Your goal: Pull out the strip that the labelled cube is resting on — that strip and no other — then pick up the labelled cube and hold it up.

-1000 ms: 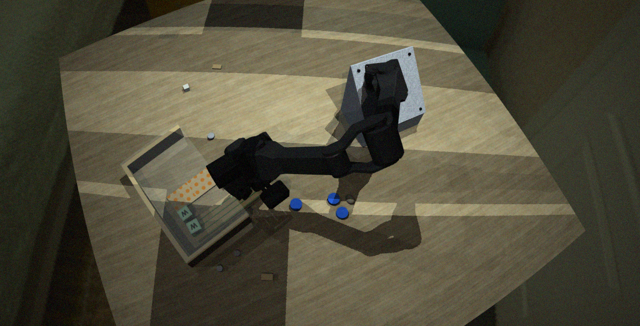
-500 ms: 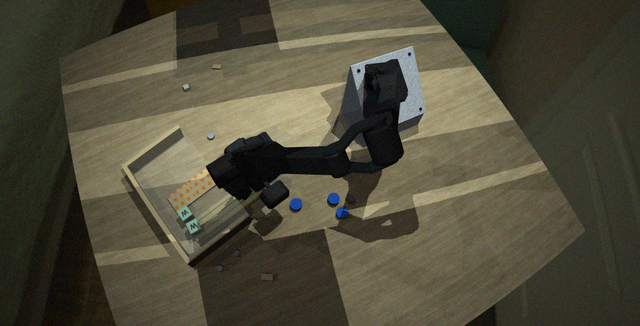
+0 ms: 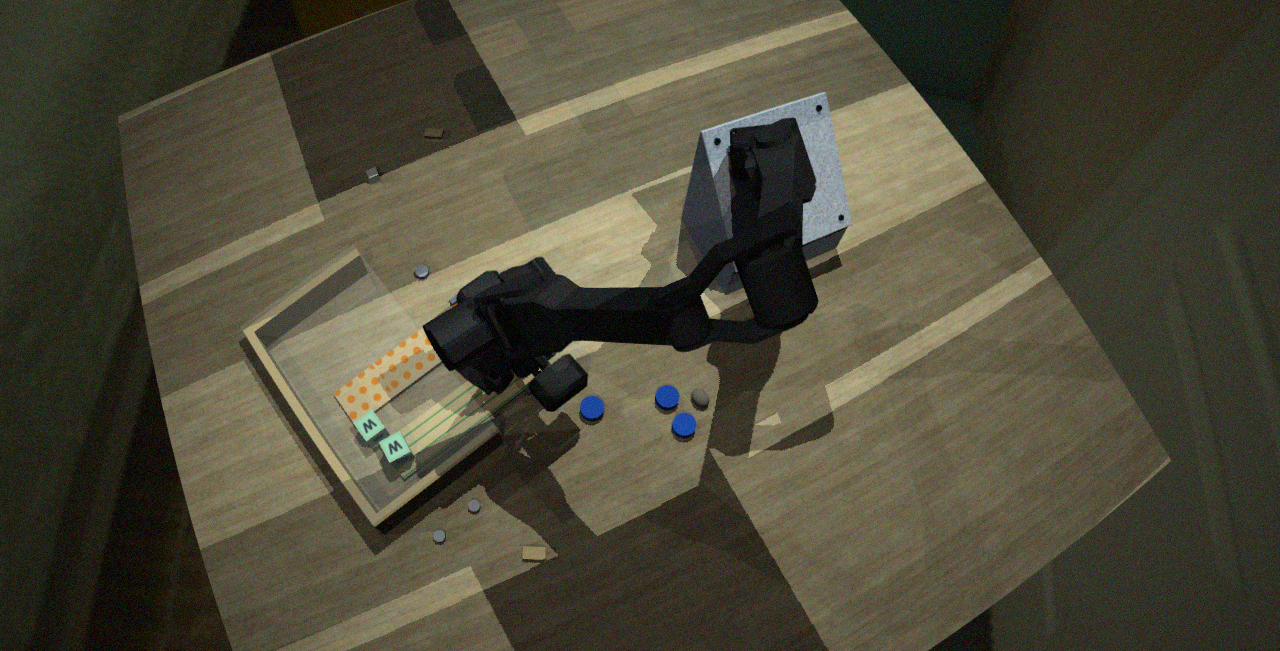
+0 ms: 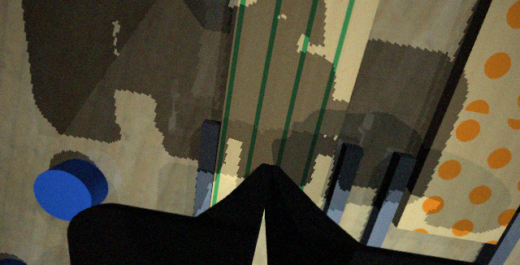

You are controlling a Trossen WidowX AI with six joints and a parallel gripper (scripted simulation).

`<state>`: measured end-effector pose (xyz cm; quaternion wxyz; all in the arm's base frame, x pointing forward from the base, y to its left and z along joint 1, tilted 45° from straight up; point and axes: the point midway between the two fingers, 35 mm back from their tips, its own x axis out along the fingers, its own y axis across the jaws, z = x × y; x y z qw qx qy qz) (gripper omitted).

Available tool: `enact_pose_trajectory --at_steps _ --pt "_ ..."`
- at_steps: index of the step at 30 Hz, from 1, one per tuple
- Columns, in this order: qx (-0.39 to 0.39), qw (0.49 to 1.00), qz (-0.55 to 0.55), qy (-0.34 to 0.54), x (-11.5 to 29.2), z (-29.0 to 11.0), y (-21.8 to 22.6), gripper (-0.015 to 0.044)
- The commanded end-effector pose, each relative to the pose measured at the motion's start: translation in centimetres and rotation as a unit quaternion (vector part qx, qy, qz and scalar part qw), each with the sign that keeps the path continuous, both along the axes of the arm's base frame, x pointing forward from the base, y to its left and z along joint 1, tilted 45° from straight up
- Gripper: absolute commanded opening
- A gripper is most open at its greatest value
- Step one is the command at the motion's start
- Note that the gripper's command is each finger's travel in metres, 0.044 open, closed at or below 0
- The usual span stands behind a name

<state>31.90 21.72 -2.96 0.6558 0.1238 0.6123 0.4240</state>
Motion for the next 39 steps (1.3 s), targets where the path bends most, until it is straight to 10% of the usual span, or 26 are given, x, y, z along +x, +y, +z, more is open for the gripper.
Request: enact_pose_trajectory --at_steps 1,39 --pt "-0.004 1.0 0.001 0.006 -1.0 -0.5 -0.3 0.0" --pt "-0.005 1.0 0.001 0.008 -6.3 -1.9 -2.4 0.0"
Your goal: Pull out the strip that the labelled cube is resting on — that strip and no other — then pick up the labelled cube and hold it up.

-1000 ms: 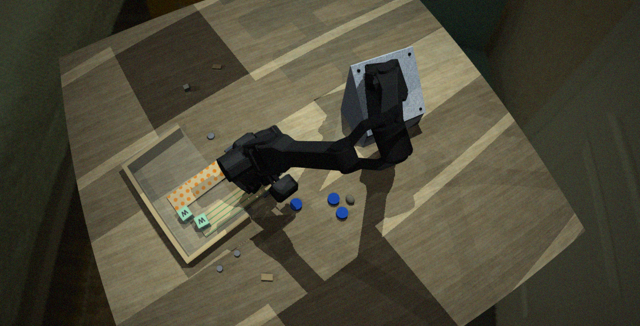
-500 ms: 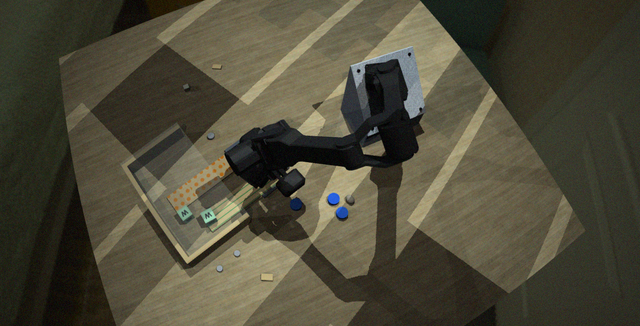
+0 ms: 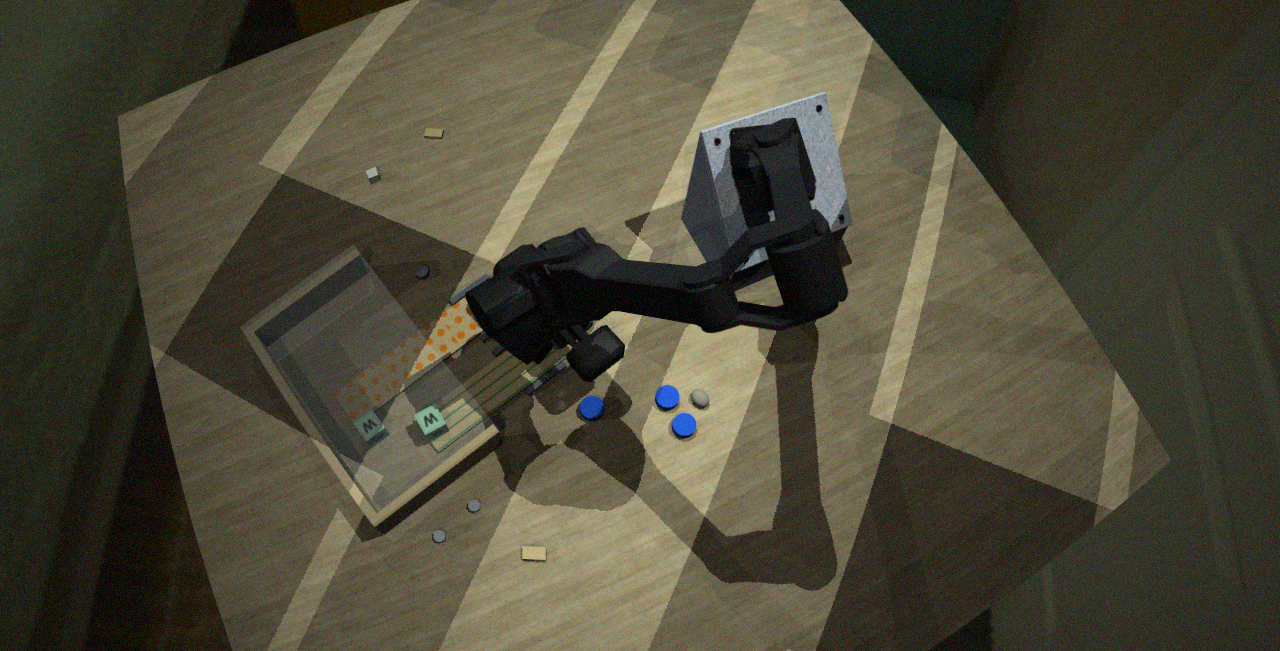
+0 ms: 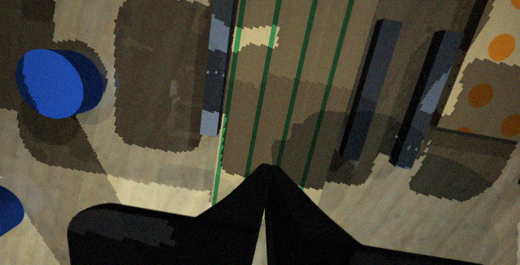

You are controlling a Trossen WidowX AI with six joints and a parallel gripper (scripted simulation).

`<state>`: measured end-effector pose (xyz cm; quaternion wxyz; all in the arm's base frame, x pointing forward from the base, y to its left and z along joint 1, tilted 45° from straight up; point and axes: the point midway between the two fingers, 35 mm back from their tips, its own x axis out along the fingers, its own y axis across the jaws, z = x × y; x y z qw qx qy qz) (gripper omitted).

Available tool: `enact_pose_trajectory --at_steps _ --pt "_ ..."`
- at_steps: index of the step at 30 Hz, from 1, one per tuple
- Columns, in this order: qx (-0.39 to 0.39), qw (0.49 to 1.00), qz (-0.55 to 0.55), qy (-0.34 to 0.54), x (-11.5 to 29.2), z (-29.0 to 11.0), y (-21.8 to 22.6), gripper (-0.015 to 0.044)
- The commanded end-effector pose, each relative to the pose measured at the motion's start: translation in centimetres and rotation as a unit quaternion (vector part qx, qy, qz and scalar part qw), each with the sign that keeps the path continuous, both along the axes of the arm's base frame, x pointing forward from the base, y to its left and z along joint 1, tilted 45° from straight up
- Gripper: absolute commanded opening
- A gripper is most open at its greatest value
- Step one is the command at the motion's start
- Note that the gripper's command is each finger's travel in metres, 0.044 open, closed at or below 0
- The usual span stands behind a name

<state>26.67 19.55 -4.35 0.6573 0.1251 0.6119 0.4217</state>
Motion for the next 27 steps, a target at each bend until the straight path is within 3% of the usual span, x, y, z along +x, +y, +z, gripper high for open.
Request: enact_pose_trajectory --at_steps 1,27 --pt "-0.004 1.0 0.004 0.008 -1.2 -0.5 -0.3 0.0" --pt "-0.005 1.0 0.004 0.009 -4.7 -1.4 -1.7 0.0"
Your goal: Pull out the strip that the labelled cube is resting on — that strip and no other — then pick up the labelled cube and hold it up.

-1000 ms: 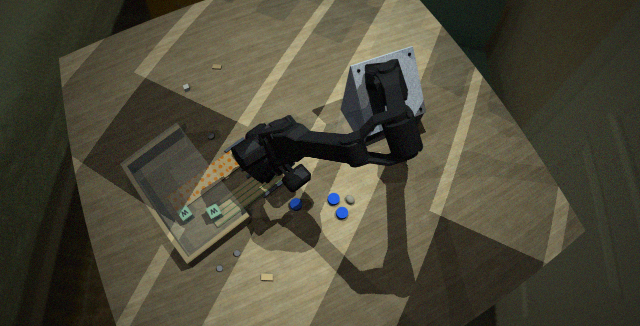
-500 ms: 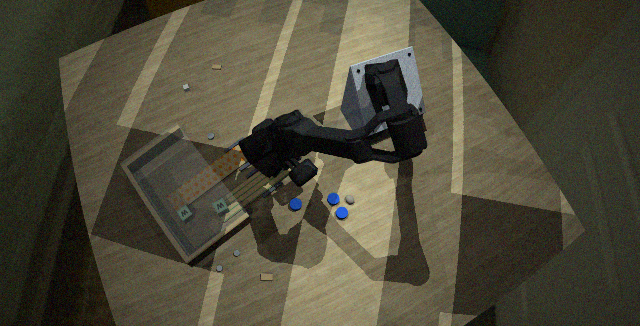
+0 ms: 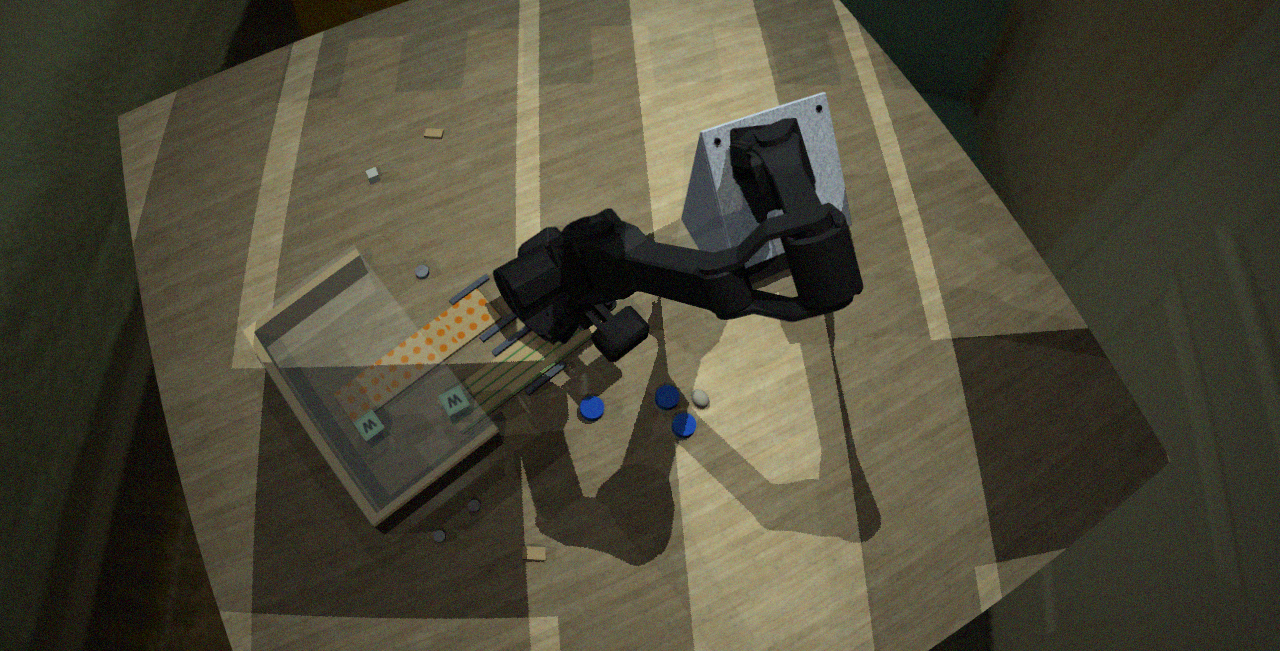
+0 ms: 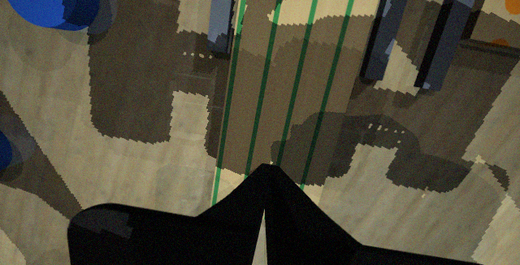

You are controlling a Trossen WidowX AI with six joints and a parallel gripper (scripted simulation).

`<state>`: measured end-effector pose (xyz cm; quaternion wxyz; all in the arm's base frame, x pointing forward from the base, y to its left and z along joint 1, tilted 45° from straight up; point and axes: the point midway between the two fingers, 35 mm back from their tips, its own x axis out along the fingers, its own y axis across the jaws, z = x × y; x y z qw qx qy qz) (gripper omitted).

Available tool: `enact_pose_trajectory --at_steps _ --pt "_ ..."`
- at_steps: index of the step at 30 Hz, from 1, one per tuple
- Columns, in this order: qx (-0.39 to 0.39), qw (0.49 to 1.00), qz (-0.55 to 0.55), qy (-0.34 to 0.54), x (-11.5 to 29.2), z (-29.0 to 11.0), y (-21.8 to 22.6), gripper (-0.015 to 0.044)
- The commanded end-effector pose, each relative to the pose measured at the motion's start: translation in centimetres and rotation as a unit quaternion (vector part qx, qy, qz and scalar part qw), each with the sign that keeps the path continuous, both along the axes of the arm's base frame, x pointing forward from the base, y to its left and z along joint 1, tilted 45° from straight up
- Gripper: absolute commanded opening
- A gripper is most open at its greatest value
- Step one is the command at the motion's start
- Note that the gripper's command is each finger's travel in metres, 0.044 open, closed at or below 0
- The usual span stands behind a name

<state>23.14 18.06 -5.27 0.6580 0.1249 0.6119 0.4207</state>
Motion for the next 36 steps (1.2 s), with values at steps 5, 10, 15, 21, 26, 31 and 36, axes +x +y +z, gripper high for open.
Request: enact_pose_trajectory --at_steps 5,10,15,21,26,31,36 --pt "-0.004 1.0 0.005 0.01 -1.9 -0.6 -0.5 0.0" --pt "-0.004 1.0 0.005 0.01 -2.6 -0.8 -0.8 0.0" --pt "-0.004 1.0 0.005 0.011 -3.3 -1.0 -1.1 0.0" --pt "-0.004 1.0 0.005 0.011 -4.1 -1.2 -1.4 0.0" --pt "-0.004 1.0 0.005 0.011 -4.7 -1.3 -1.7 0.0" --pt "-0.004 1.0 0.005 0.011 -5.4 -1.5 -1.9 0.0" --pt "-0.005 1.0 0.005 0.012 -6.1 -1.6 -2.2 0.0"
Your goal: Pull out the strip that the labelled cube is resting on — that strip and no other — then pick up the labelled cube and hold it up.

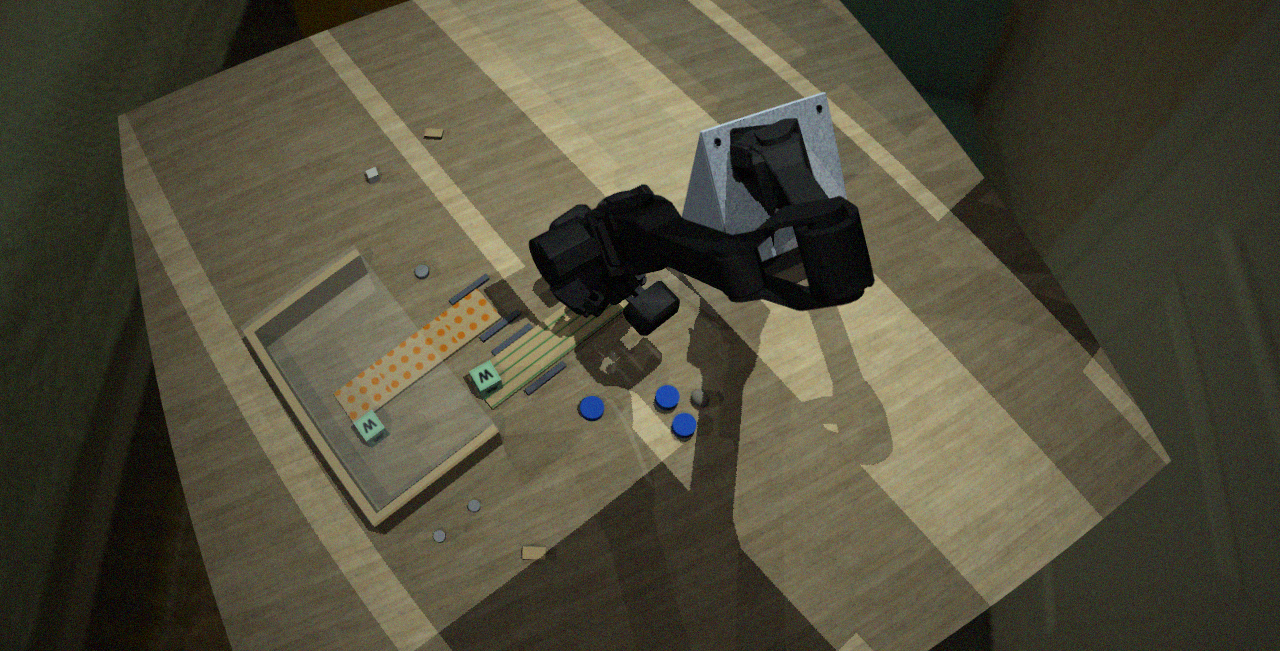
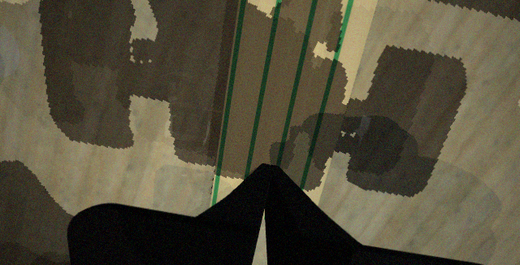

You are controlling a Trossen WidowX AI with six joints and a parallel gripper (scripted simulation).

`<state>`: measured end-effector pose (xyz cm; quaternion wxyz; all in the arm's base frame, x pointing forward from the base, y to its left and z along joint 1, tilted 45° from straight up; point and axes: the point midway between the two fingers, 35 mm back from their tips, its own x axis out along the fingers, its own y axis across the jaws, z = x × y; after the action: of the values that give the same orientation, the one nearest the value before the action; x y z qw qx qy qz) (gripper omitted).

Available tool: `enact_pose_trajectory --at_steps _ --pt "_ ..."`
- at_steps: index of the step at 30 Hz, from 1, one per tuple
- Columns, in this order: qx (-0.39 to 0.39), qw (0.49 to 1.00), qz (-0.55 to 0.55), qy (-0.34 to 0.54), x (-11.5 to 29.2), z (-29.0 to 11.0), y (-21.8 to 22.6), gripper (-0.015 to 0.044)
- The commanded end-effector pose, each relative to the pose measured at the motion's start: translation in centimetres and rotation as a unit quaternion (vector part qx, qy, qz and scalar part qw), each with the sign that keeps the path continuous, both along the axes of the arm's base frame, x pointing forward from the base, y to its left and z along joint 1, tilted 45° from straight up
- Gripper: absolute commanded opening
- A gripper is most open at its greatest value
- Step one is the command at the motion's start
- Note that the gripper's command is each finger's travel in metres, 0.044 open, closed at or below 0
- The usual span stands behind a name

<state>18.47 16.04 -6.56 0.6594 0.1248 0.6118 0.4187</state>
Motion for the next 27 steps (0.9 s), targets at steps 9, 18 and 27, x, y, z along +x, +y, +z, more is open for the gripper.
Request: enact_pose_trajectory --at_steps 9,18,27 --pt "-0.003 1.0 0.007 0.013 -2.09 -0.51 -0.47 0.0" --pt "-0.003 1.0 0.007 0.013 -2.09 -0.51 -0.47 0.0" --pt "-0.003 1.0 0.007 0.013 -2.09 -0.51 -0.47 0.0"
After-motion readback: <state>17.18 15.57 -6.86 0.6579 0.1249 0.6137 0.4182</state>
